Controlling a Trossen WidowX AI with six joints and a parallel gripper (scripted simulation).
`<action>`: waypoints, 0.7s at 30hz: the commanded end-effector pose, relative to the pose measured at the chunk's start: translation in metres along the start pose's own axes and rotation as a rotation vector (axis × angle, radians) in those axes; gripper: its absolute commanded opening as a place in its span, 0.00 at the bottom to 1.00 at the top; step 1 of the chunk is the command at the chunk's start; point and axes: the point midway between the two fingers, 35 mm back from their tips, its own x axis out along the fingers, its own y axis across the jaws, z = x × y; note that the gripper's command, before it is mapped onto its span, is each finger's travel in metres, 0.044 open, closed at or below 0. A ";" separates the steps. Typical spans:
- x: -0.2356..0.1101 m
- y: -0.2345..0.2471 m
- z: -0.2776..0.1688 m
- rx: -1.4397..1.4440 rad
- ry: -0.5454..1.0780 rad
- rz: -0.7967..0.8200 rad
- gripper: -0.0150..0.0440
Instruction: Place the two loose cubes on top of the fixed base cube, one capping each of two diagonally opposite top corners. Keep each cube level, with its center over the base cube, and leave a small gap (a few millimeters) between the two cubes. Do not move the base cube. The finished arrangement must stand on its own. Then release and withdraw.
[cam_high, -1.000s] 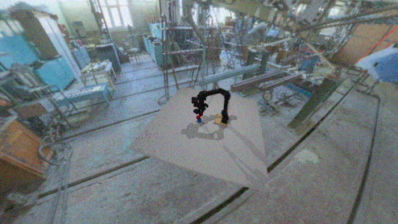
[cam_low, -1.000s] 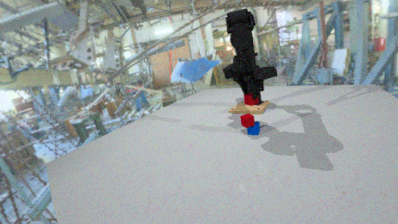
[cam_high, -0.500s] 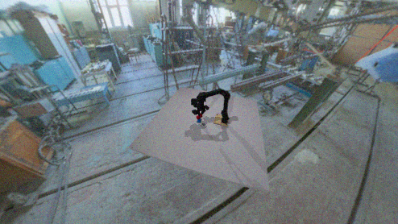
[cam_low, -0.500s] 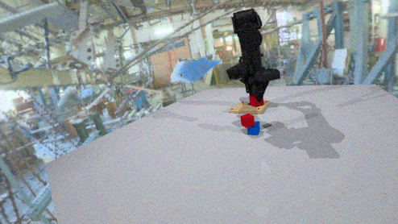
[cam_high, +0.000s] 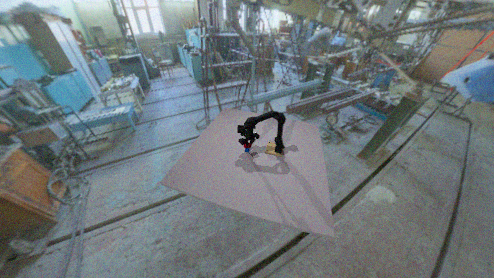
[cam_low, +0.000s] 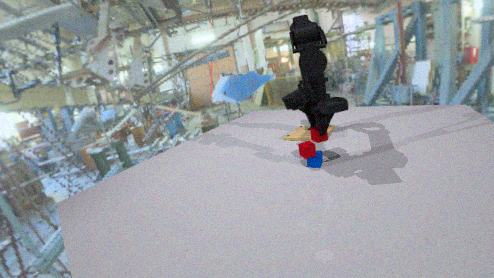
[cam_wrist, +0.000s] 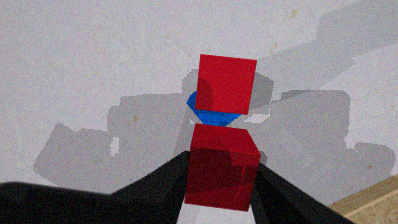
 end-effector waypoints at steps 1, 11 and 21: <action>0.001 0.000 0.000 0.005 0.003 0.002 0.43; 0.014 0.001 0.000 0.002 0.003 0.002 0.43; 0.030 0.002 0.000 -0.002 0.003 0.002 0.43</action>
